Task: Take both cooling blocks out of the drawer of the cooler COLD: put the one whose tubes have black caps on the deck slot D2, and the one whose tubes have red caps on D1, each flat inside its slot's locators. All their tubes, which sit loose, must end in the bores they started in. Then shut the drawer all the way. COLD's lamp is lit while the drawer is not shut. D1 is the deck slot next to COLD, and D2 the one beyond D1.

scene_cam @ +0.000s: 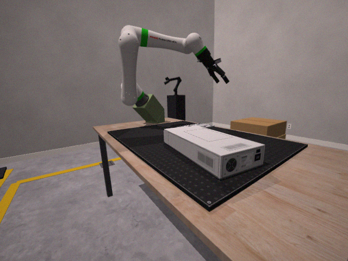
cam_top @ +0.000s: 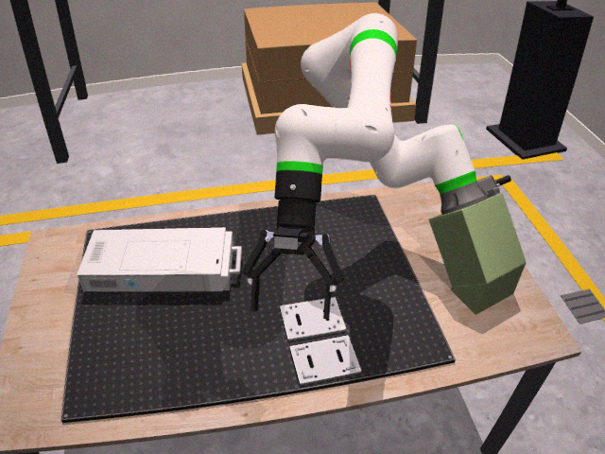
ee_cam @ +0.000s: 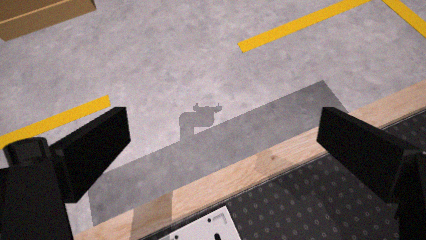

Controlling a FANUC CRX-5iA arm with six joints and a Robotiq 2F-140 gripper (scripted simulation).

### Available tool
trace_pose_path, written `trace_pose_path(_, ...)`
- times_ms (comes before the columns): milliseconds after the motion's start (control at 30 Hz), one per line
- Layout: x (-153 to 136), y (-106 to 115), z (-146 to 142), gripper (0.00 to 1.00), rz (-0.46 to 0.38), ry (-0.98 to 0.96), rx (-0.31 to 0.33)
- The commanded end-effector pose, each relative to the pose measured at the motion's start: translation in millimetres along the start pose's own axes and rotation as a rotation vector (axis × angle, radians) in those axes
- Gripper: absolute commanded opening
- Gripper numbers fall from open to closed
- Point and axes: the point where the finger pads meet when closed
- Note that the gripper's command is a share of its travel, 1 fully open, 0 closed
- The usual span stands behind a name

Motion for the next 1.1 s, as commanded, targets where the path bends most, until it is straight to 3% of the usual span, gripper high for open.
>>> trace_pose_path(0, 1.5, 1.0, -0.1, 1.00, 0.002, 0.001, -0.001)
trace_pose_path(533, 1.5, 1.0, -0.1, 1.00, 0.002, 0.001, -0.001)
trace_pose_path(567, -2.1, 2.8, 0.6, 0.35, -0.011, -0.021, -0.005)
trace_pose_path(900, -37.3, 20.4, 7.4, 0.35, -0.095, -0.159, -0.035)
trace_pose_path(1067, -51.5, 27.3, 10.1, 0.35, -0.096, -0.159, -0.035)
Point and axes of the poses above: the point where the finger pads meet when closed, its own y axis back along the fingers, its own z axis across the jaws, x = y × z, and after that the axes turned 8 degrees about -y, right-handed
